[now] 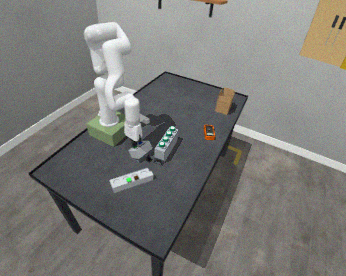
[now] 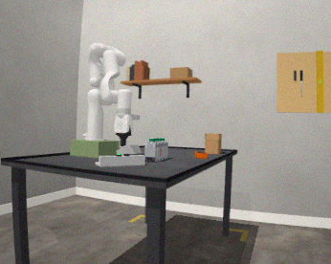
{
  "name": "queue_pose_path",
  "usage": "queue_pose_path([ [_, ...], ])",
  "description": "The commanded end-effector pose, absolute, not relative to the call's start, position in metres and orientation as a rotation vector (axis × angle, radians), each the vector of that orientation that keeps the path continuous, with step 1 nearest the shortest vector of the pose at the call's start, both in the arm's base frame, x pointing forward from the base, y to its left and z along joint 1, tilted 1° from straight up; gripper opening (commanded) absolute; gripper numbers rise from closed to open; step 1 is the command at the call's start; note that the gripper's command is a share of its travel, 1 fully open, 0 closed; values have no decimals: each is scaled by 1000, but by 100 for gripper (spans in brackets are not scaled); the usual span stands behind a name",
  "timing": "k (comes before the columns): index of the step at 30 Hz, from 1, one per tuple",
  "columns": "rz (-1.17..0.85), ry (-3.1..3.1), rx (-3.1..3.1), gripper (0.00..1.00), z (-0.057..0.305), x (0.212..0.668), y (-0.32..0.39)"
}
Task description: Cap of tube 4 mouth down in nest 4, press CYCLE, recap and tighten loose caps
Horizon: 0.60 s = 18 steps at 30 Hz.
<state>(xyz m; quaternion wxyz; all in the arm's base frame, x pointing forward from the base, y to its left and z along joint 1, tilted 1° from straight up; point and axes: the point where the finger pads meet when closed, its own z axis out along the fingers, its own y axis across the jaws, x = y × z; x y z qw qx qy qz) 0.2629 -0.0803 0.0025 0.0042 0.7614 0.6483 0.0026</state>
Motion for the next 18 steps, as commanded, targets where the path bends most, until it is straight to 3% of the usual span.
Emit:
queue_pose_path([
  [1,22,2033,2387,0,1,264,-81],
  [18,22,2033,2387,0,-4,264,-81],
])
